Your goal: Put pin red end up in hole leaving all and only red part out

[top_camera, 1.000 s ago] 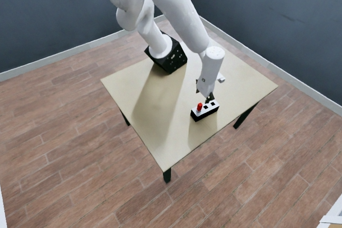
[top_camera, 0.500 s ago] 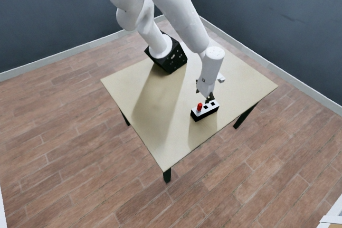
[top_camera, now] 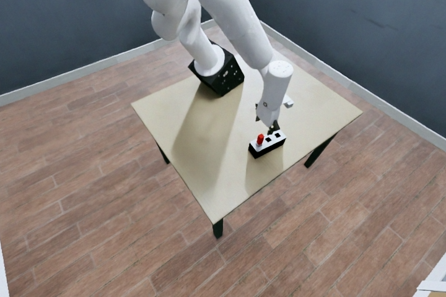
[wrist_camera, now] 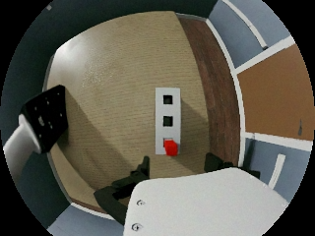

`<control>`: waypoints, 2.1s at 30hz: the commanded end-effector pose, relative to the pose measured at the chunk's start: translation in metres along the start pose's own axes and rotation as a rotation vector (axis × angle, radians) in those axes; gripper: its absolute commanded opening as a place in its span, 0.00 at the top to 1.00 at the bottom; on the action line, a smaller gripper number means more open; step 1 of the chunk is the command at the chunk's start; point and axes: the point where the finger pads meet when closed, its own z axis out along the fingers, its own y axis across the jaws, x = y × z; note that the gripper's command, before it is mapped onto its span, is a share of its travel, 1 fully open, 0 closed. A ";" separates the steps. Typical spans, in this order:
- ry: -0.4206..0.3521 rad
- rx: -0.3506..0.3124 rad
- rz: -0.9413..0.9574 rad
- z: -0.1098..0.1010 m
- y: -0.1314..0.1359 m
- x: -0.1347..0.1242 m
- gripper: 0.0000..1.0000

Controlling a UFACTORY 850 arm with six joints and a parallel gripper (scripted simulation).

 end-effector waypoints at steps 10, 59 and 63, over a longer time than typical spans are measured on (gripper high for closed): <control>0.000 -0.002 0.000 -0.001 0.001 0.000 0.00; 0.001 0.000 0.000 0.093 0.002 -0.002 1.00; 0.001 0.000 0.000 0.093 0.002 -0.002 1.00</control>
